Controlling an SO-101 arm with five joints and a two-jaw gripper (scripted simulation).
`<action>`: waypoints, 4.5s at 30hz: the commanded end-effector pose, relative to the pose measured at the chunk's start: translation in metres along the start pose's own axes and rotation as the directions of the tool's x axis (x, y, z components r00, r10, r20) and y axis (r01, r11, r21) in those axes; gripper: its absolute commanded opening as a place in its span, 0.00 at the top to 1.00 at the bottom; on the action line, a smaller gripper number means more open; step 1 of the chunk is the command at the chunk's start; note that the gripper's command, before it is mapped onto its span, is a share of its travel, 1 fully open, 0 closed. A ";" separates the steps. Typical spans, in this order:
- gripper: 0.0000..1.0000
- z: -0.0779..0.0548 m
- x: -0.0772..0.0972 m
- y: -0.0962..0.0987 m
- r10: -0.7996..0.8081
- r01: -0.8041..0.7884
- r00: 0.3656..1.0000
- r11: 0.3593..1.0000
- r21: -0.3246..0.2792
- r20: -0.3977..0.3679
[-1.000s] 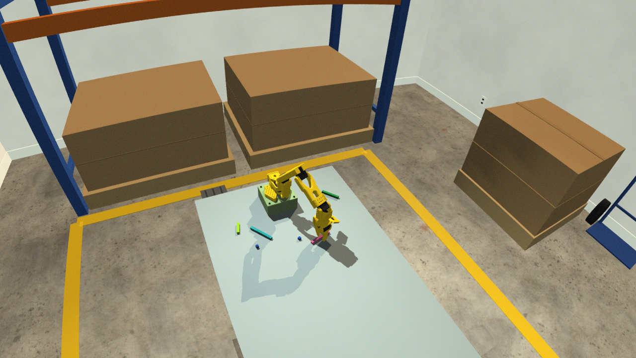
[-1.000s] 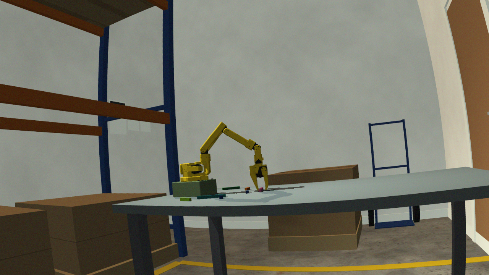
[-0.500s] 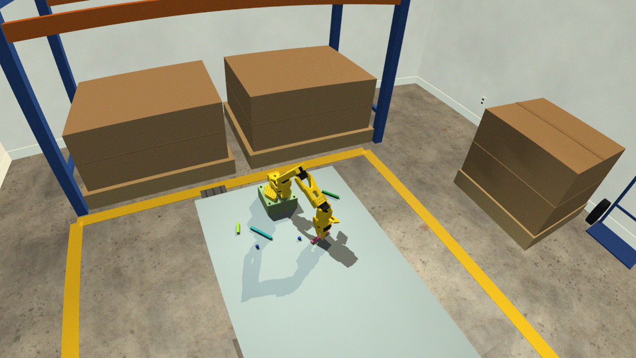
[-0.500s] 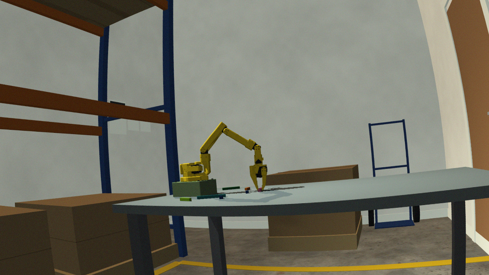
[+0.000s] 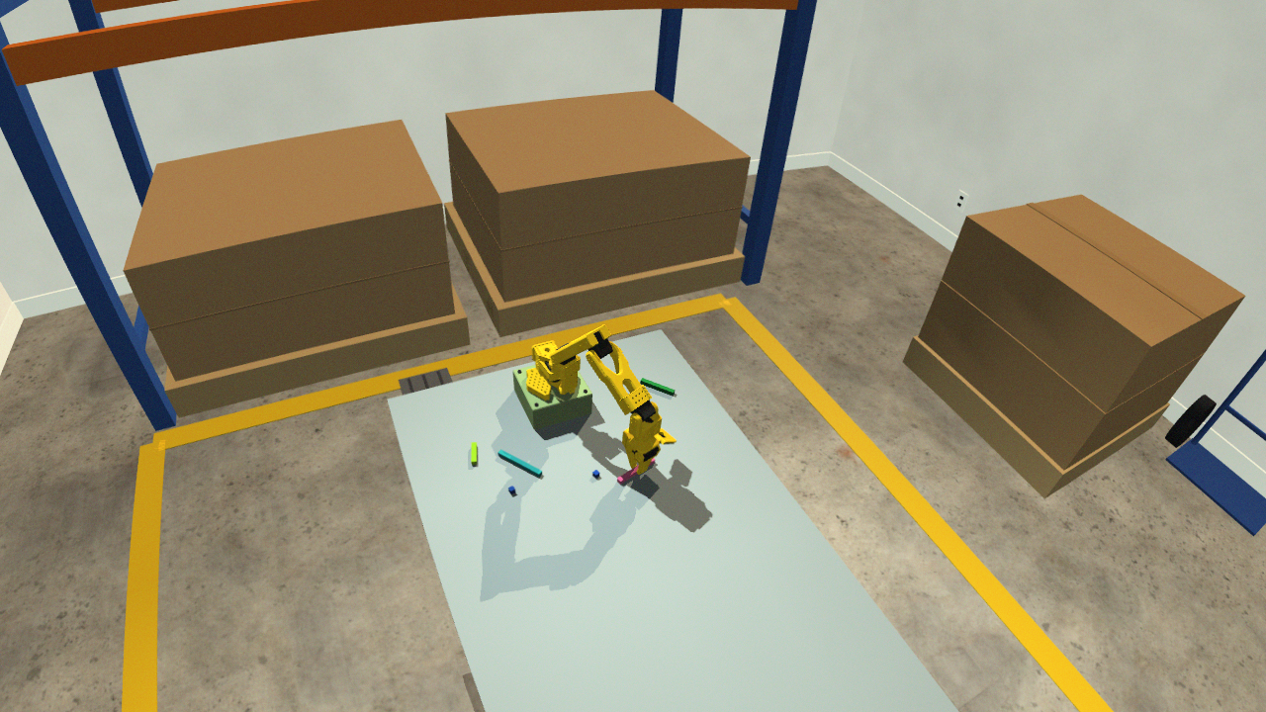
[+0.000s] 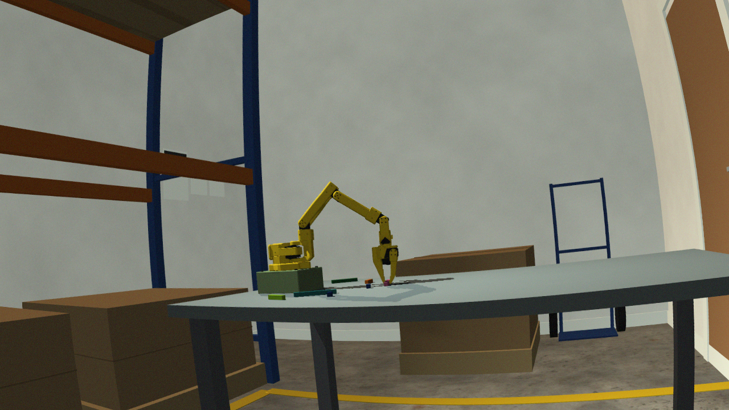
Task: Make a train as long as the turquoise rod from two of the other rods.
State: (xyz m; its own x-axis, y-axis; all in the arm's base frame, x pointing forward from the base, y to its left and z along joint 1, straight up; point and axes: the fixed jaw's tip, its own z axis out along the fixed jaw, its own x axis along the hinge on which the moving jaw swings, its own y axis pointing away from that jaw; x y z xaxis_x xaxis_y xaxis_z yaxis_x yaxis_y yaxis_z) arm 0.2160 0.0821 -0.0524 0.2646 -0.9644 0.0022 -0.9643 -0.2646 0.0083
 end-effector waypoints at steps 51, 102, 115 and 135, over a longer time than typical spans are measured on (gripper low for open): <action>1.00 -0.032 -0.002 0.000 -0.002 0.002 1.000 1.000 -0.022 -0.001; 1.00 -0.025 0.118 0.044 -0.017 0.017 1.000 1.000 -0.018 0.016; 1.00 -0.031 0.124 0.042 -0.014 0.014 1.000 1.000 0.010 0.001; 1.00 -0.026 0.124 0.041 -0.014 0.014 1.000 1.000 0.010 0.001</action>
State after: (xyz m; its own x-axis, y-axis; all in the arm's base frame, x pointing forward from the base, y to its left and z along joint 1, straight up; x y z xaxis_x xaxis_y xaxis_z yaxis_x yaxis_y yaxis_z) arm 0.2113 -0.0468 -0.0234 0.2791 -0.9603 0.0038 -0.9602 -0.2791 -0.0043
